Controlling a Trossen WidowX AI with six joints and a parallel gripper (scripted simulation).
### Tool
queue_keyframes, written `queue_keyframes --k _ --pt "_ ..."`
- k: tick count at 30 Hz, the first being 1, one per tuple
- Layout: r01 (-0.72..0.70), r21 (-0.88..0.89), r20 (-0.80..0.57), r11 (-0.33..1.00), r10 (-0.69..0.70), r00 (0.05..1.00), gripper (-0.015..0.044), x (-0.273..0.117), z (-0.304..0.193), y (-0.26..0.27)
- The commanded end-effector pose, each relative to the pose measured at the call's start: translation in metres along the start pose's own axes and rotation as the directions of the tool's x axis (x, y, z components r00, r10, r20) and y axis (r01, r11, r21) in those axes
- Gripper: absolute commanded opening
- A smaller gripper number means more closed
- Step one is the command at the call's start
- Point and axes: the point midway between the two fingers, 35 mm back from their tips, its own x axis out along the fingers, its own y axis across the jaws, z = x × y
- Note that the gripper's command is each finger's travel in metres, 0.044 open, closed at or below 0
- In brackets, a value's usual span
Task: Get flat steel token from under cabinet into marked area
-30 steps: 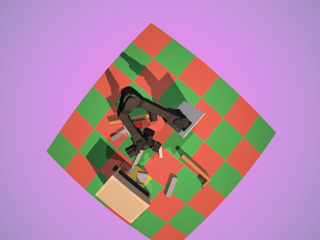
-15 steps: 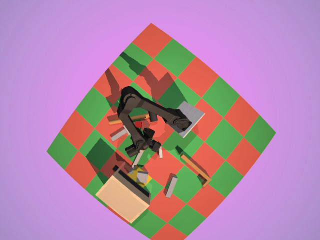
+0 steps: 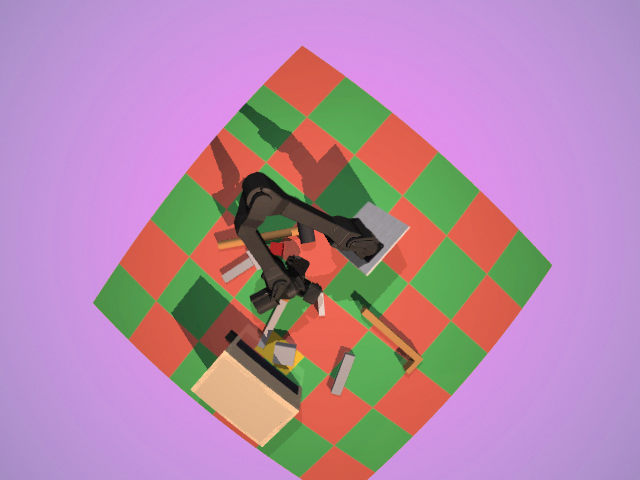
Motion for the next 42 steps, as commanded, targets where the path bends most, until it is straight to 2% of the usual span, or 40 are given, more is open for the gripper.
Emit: queue_keyframes --k 1,7,11,42 --pt "0.000 0.002 0.000 1.000 0.000 1.000 0.0138 0.000 0.000 0.000" --pt "0.000 0.002 0.000 1.000 0.000 1.000 0.0098 0.000 0.000 0.000" --pt "0.000 0.002 0.000 1.000 0.000 1.000 0.0000 0.000 0.000 0.000" --pt "0.005 0.008 -0.001 1.000 -0.005 1.000 0.0000 0.000 -0.033 -0.003"
